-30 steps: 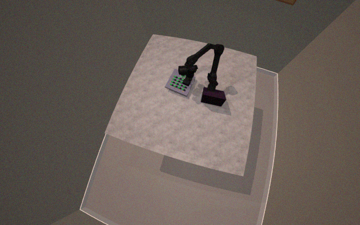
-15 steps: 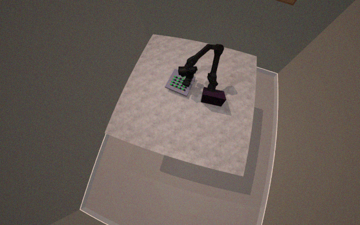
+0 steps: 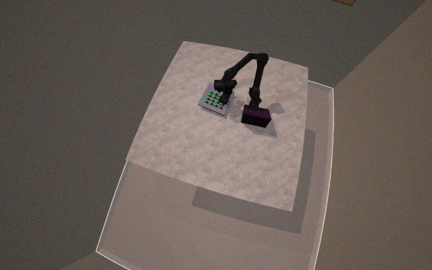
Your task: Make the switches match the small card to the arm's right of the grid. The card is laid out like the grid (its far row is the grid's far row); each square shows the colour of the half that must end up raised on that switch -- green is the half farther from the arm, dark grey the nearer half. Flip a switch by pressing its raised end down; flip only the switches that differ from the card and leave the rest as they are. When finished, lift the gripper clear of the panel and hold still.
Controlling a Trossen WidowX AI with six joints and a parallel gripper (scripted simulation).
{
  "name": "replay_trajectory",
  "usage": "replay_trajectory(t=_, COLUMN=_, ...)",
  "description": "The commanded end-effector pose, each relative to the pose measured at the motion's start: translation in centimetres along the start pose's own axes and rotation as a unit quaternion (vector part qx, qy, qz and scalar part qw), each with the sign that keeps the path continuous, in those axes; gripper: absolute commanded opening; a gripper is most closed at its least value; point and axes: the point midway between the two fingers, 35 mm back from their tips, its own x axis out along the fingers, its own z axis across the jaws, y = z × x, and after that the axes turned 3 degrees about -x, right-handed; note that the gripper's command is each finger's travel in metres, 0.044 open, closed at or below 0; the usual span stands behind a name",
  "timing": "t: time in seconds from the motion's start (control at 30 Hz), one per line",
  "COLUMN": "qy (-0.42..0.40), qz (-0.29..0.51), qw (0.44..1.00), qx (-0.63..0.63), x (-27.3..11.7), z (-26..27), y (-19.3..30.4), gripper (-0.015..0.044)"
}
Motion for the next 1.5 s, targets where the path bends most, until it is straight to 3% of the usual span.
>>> replay_trajectory(t=0.0, qy=0.002, qz=-0.002, qw=1.000, qx=-0.001, x=0.03, z=-0.04, y=-0.05, gripper=0.0000)
replay_trajectory(t=1.47, qy=0.002, qz=-0.002, qw=1.000, qx=-0.001, x=0.60, z=-0.05, y=-0.04, gripper=0.0000)
